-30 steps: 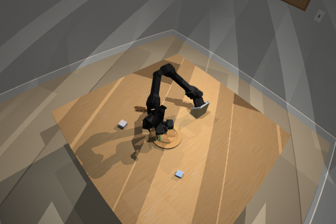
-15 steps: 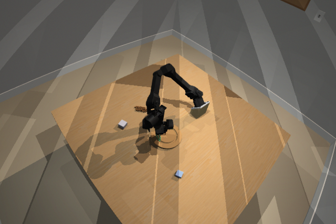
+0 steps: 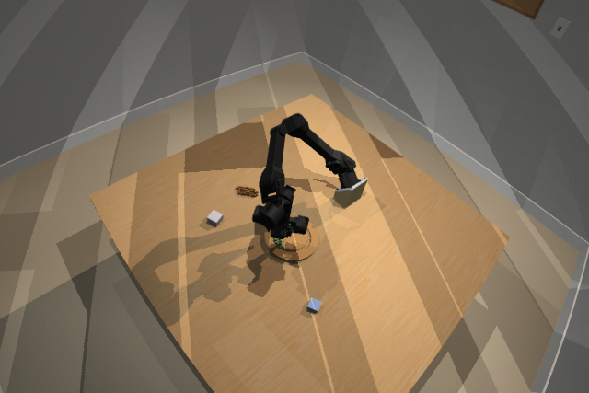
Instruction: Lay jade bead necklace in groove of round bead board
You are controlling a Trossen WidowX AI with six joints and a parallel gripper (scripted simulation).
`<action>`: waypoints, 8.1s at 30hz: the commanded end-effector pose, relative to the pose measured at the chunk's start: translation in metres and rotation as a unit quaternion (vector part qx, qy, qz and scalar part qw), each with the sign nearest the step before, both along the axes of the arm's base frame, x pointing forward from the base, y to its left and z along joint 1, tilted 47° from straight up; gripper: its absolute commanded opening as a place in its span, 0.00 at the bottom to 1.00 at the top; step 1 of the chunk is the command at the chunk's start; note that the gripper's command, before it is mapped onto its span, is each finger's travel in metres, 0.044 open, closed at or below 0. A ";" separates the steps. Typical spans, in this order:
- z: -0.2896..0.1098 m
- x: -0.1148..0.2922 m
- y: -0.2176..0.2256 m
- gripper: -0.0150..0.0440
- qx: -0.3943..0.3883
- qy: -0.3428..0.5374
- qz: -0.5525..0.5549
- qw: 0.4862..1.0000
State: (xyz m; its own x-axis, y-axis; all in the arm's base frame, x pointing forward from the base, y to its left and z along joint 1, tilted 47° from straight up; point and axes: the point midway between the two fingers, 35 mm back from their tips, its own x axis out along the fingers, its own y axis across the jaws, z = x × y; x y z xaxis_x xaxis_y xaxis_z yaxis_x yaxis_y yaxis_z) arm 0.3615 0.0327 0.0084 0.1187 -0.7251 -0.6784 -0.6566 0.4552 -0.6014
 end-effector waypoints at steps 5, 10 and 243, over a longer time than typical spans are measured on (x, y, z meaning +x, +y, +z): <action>-0.006 0.000 0.022 0.46 0.014 -0.065 -0.062 0.996; -0.006 0.000 0.022 0.46 0.014 -0.065 -0.062 0.996; 0.003 -0.023 -0.043 0.28 0.078 -0.456 -0.432 0.774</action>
State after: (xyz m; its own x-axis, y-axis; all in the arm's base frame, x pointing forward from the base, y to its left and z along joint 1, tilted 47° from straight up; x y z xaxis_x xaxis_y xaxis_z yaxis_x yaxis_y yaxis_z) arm 0.3387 -0.0101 0.0109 0.1174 -0.7188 -0.6852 0.5985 0.6018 -0.5288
